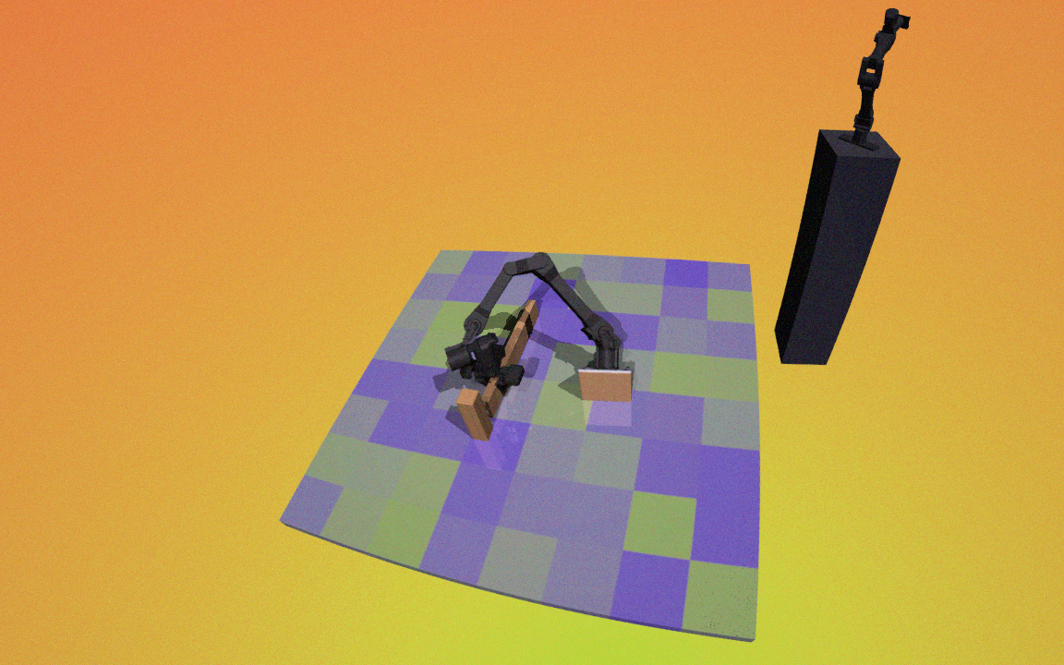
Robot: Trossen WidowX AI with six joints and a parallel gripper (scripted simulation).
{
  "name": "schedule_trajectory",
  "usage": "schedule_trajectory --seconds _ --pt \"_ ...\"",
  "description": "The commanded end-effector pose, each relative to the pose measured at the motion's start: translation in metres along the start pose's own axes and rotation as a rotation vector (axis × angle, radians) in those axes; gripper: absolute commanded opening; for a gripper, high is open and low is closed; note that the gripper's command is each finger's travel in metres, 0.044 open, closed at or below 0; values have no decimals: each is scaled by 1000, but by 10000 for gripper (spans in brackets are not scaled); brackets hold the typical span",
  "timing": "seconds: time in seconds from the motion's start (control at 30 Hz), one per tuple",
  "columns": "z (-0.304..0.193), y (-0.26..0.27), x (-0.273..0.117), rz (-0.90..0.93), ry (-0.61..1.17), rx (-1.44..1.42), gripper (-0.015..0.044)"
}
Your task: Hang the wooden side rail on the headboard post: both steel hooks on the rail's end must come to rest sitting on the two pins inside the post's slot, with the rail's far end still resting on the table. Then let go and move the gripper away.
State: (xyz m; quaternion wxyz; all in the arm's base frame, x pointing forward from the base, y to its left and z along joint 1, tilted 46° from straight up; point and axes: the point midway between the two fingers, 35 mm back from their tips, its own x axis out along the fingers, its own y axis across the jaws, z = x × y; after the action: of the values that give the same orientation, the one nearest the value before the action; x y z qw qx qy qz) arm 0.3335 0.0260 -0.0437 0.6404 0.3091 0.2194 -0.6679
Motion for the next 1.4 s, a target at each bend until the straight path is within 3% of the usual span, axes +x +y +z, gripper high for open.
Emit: schedule_trajectory --seconds 0.0,1.37 --pt "-1 2 -8 18 7 3 0" --pt "-1 2 -14 18 7 3 0"
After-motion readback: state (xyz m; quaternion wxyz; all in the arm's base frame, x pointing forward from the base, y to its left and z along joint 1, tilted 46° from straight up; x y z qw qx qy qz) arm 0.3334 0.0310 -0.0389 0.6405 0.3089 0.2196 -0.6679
